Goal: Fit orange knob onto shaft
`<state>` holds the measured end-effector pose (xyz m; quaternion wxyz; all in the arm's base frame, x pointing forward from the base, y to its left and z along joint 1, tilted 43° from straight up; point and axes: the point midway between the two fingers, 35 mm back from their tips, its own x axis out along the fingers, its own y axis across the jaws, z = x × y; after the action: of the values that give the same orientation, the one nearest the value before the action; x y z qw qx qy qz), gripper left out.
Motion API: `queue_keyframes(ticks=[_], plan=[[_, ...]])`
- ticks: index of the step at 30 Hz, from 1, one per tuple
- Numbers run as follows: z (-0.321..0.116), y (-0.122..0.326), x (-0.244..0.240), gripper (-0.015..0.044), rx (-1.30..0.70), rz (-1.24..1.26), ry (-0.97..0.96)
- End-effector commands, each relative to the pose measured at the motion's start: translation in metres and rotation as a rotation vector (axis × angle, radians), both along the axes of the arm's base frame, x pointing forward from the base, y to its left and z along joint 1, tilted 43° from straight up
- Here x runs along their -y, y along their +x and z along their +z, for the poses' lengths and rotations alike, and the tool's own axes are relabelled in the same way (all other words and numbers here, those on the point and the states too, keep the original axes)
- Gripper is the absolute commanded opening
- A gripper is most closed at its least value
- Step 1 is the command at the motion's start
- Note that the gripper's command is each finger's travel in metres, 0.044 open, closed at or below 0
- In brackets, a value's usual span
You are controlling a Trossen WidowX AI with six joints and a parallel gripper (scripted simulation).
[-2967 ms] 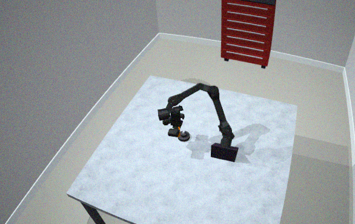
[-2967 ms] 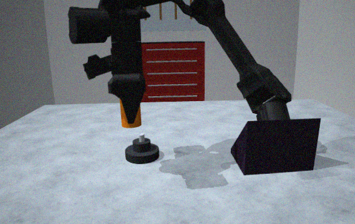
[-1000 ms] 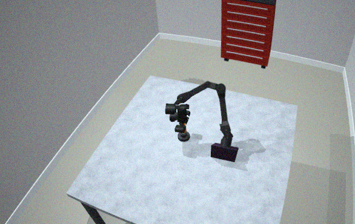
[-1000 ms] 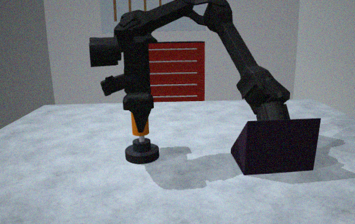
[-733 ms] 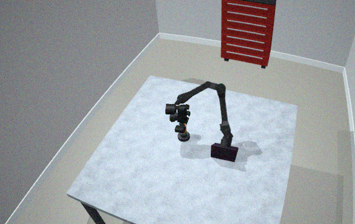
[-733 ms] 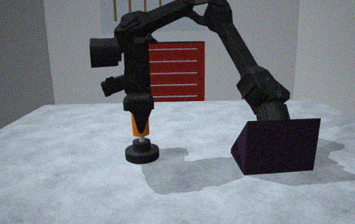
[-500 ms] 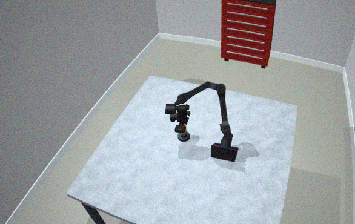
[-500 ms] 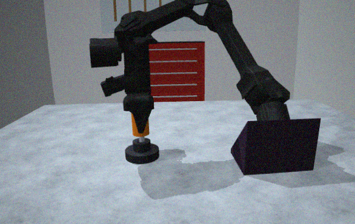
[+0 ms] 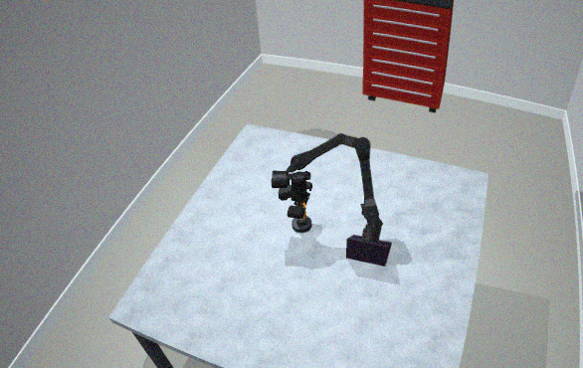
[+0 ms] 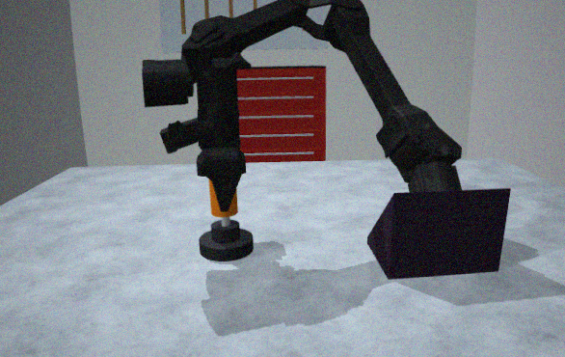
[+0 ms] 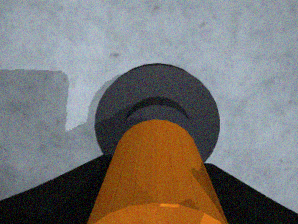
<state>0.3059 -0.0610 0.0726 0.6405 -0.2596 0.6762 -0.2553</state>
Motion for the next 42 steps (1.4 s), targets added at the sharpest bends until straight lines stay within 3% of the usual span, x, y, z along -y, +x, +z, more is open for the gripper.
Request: queue_keyframes(ticks=[1,8,35,42], plan=[[0.002,0.0014,-0.0006,0.0,-0.011,0.016,0.0],[0.0013,0.0012,0.0012,0.0,-0.136,0.151,0.008],[0.0024,0.0005,-0.0004,0.0,-0.142,0.157,0.009],[0.0022,0.0021,0.0007,0.0,-0.273,0.299,0.017]])
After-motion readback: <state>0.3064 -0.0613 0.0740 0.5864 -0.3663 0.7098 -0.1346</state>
